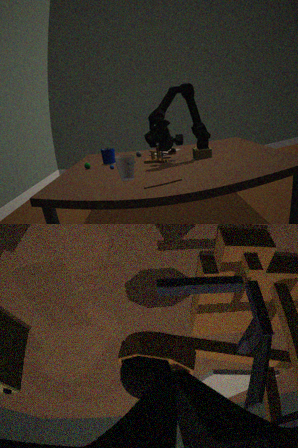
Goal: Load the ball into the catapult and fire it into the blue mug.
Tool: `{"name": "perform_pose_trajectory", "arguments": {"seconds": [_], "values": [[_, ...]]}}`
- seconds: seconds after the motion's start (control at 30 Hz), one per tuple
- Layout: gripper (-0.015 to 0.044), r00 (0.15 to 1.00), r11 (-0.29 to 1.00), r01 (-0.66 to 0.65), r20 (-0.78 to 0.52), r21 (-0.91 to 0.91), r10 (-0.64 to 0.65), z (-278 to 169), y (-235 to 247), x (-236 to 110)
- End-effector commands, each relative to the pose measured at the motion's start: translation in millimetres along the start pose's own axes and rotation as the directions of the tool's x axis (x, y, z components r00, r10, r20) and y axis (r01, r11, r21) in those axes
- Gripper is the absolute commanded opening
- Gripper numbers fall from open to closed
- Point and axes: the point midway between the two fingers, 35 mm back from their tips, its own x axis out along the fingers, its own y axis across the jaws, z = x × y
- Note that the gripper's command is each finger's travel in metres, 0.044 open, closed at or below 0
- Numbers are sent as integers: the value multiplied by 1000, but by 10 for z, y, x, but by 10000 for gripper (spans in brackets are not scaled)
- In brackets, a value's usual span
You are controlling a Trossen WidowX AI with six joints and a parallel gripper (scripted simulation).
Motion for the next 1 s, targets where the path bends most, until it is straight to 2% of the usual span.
{"name": "perform_pose_trajectory", "arguments": {"seconds": [0.0, 0.97], "values": [[0, 1000, 1000, -5, -3, 0, 5, 39, 15, 53], [0, 1000, 1000, -6, -3, 0, 6, 395, 52, 460]]}}
